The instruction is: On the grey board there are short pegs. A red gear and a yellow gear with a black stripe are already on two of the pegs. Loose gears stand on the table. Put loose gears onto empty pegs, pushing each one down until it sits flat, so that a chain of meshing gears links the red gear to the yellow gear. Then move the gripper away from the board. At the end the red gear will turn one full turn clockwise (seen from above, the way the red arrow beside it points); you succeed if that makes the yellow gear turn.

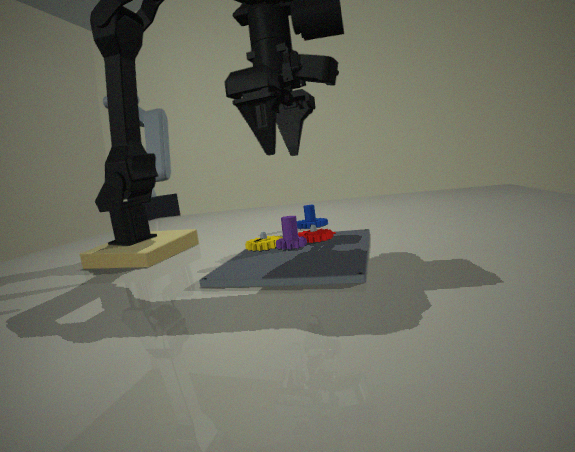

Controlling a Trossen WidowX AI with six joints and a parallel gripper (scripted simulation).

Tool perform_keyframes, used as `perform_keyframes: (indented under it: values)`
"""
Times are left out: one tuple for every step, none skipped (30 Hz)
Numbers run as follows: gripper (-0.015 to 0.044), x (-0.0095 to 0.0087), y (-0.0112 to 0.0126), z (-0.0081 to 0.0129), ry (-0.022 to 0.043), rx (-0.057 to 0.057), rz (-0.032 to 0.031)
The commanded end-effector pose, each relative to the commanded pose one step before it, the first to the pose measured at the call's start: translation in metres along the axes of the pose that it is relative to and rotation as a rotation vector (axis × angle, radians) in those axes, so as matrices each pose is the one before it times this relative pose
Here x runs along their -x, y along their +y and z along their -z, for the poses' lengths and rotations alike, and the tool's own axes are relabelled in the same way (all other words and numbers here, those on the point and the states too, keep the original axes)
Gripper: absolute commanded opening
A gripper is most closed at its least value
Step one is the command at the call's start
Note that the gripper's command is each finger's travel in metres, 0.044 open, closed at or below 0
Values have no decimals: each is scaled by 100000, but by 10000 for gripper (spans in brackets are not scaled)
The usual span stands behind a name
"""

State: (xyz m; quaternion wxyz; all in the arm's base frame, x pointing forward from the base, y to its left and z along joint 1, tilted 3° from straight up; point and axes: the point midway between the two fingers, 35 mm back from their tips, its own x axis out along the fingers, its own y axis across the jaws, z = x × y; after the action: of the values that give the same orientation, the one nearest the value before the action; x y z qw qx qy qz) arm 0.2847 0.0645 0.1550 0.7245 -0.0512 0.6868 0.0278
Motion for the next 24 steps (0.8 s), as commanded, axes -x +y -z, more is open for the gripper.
perform_keyframes:
  values:
    - [440,802,4888,296,-550,1467,-802]
    - [440,200,1439,280,13,-41,-170]
    - [440,207,1437,362,92,13,-197]
    - [440,206,1423,437,97,13,-182]
    - [440,206,1405,510,101,14,-166]
    - [440,205,1382,583,104,14,-151]
    - [440,204,1356,655,106,15,-135]
    - [440,203,1326,726,106,15,-120]
    - [440,202,1293,795,105,16,-105]
    - [440,202,1256,862,103,16,-91]
    - [440,201,1214,928,100,16,-77]
    - [440,200,1170,992,96,16,-63]
    - [440,199,1123,1054,90,17,-51]
    - [440,198,1071,1113,84,17,-38]
    - [440,162,841,959,63,14,-23]
    - [440,97,486,593,35,8,-10]
    - [440,32,159,201,11,3,-3]
    - [440,0,0,0,0,0,0]
    - [440,0,0,0,0,0,0]
    - [440,0,0,0,0,0,0]
    - [440,0,0,0,0,0,0]
    - [440,0,0,0,0,0,0]
    - [440,0,0,0,0,0,0]
    - [440,0,0,0,0,0,0]
